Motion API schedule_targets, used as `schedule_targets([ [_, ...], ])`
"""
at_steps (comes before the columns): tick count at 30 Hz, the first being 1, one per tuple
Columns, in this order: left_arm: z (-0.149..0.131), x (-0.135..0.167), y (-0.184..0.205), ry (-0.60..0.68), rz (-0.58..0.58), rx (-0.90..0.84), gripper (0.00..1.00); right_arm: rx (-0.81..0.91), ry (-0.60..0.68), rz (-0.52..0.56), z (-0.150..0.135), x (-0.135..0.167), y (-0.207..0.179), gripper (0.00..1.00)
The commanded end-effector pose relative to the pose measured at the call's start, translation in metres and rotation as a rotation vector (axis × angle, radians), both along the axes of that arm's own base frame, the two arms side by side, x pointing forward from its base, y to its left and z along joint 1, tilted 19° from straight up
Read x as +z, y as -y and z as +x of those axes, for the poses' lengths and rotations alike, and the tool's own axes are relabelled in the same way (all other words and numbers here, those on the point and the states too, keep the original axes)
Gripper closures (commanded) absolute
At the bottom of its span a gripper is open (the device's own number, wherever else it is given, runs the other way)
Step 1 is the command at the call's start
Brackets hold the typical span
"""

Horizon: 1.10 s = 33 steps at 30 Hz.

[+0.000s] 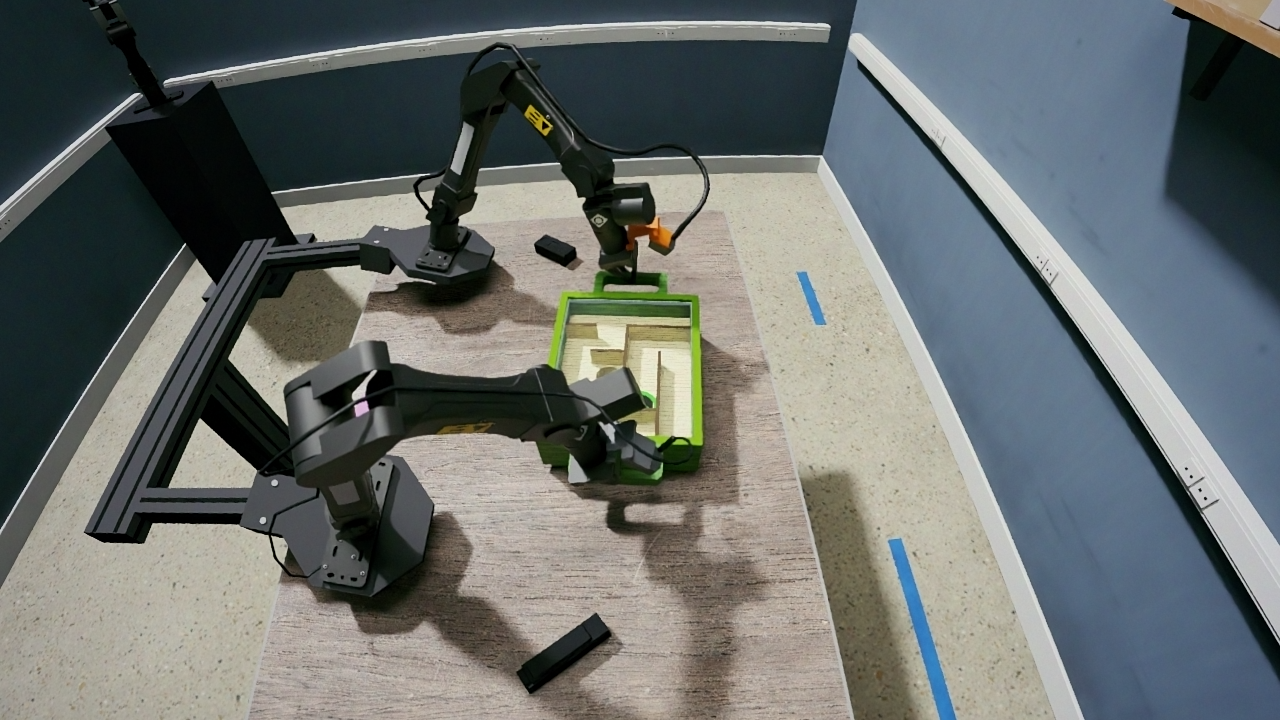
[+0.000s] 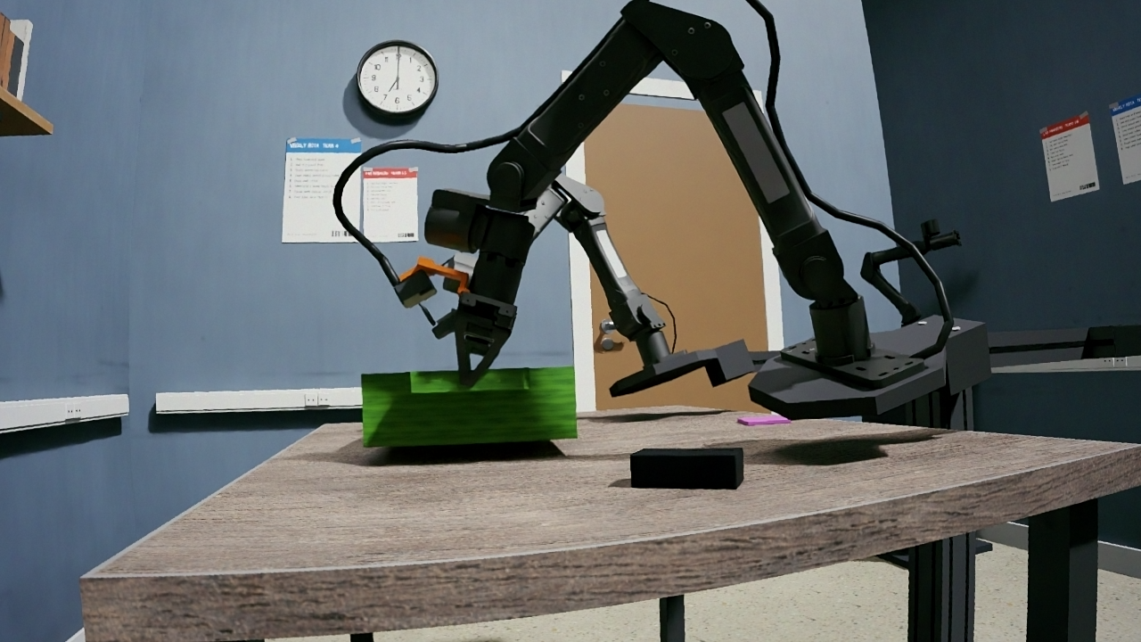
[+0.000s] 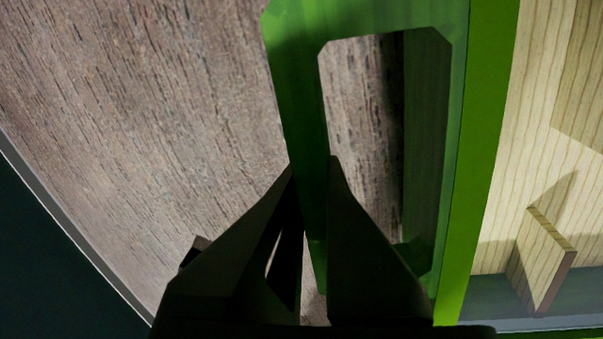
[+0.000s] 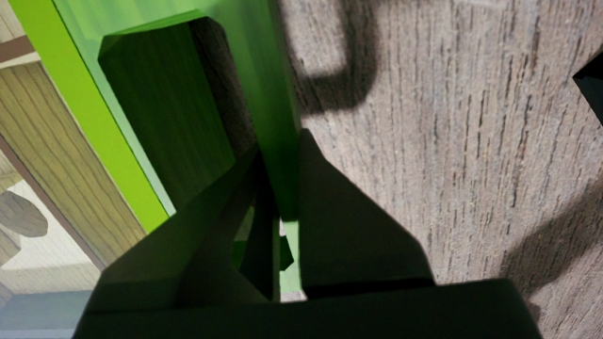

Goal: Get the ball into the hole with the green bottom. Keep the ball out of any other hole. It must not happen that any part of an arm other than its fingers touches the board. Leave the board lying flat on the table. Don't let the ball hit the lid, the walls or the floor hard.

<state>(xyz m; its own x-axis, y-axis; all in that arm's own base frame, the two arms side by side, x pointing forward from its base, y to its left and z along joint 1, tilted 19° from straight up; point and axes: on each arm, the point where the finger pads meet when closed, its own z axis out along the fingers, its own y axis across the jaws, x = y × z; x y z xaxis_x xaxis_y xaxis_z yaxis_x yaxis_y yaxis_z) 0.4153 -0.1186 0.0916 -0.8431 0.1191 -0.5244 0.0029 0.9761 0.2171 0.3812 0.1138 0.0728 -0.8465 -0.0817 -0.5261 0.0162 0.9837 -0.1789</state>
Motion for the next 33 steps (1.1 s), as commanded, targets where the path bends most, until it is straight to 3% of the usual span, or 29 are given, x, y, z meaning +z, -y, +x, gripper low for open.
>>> schedule_targets([
  [1, 0.012, 0.020, 0.003, 0.093, -0.069, -0.031, 1.00, -0.008, 0.118, -0.019, 0.013, 0.047, -0.014, 1.00],
  [4, 0.026, 0.037, 0.009, 0.123, -0.114, -0.038, 1.00, -0.013, 0.044, -0.072, 0.007, 0.030, -0.014, 1.00],
  [5, 0.014, 0.012, 0.002, 0.086, -0.098, -0.040, 1.00, -0.014, 0.094, -0.059, 0.012, 0.044, -0.017, 1.00],
  [7, 0.021, 0.031, 0.011, 0.110, -0.094, -0.034, 1.00, 0.011, 0.091, -0.036, 0.011, 0.048, -0.020, 1.00],
  [8, 0.017, 0.032, 0.010, 0.089, -0.086, -0.021, 1.00, 0.017, 0.048, -0.044, 0.012, 0.031, -0.022, 1.00],
  [9, 0.023, 0.043, 0.011, 0.144, -0.071, -0.010, 1.00, 0.010, 0.140, 0.032, 0.028, 0.050, -0.019, 1.00],
  [10, 0.026, 0.043, 0.011, 0.168, -0.061, -0.007, 1.00, 0.019, 0.139, 0.026, 0.022, 0.038, -0.015, 1.00],
  [11, 0.016, 0.040, 0.008, 0.121, -0.044, 0.001, 1.00, 0.021, 0.116, 0.035, 0.020, 0.036, -0.014, 1.00],
  [14, 0.023, 0.044, 0.015, 0.145, -0.071, -0.019, 1.00, 0.003, 0.114, 0.011, 0.020, 0.039, -0.013, 1.00],
  [19, 0.010, 0.047, 0.012, 0.127, 0.003, 0.015, 1.00, 0.036, 0.128, 0.076, 0.023, 0.026, -0.009, 1.00],
  [23, 0.016, 0.050, 0.019, 0.137, -0.017, -0.014, 1.00, 0.040, 0.150, 0.055, 0.026, 0.042, -0.018, 1.00],
  [25, 0.012, 0.027, 0.019, 0.064, 0.012, -0.018, 1.00, 0.028, 0.126, 0.051, 0.027, 0.038, -0.013, 1.00],
  [26, 0.013, 0.035, 0.020, 0.081, 0.000, -0.018, 1.00, 0.021, 0.120, 0.048, 0.025, 0.037, -0.010, 1.00],
  [27, 0.020, 0.031, 0.010, 0.062, -0.043, -0.006, 1.00, 0.004, 0.012, -0.016, 0.009, 0.015, -0.008, 1.00],
  [29, 0.023, 0.042, 0.012, 0.103, -0.044, -0.004, 1.00, 0.023, 0.091, 0.022, 0.021, 0.036, -0.018, 1.00],
  [31, 0.023, 0.042, 0.012, 0.103, -0.044, -0.004, 1.00, 0.023, 0.091, 0.022, 0.021, 0.036, -0.018, 1.00],
  [32, 0.027, 0.041, 0.015, 0.117, -0.085, -0.027, 1.00, -0.011, 0.072, -0.017, 0.014, 0.038, -0.010, 1.00],
  [33, 0.028, 0.042, 0.012, 0.094, -0.094, -0.020, 1.00, -0.013, 0.003, -0.048, 0.008, 0.022, -0.009, 1.00],
])
